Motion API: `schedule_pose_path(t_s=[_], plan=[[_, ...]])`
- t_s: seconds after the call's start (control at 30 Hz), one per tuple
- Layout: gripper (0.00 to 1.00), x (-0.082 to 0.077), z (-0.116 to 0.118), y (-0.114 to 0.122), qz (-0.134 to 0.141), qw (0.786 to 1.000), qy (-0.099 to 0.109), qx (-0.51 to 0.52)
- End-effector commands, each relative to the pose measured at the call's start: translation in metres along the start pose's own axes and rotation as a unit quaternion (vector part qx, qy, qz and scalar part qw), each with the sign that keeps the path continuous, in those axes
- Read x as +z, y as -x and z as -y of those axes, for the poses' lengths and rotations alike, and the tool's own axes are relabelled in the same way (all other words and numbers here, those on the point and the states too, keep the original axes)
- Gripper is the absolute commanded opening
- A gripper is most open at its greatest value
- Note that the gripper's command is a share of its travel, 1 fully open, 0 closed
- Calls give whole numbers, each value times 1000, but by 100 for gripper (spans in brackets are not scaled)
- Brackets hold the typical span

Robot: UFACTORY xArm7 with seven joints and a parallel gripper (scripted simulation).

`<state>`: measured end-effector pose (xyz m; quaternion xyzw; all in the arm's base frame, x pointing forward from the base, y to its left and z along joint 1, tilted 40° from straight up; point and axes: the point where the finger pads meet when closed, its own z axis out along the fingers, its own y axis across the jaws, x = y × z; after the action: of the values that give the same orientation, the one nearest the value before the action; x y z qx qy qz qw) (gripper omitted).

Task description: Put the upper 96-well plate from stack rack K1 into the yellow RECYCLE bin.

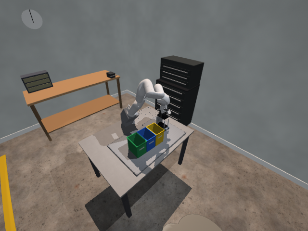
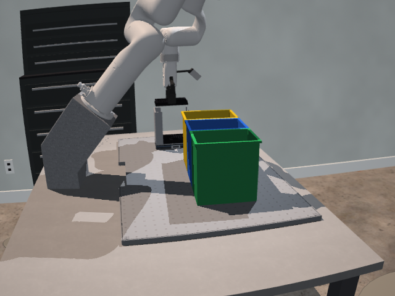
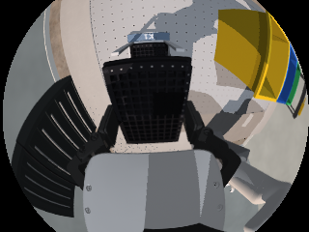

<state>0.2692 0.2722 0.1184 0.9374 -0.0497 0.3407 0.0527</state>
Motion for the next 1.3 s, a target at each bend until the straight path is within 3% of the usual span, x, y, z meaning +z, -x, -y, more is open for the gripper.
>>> schedule_pose_path(t_s=[0.0, 1.27], plan=[[0, -10, 1, 0, 0, 1000, -1, 0], [0, -65, 1, -1, 0, 1000, -1, 0]])
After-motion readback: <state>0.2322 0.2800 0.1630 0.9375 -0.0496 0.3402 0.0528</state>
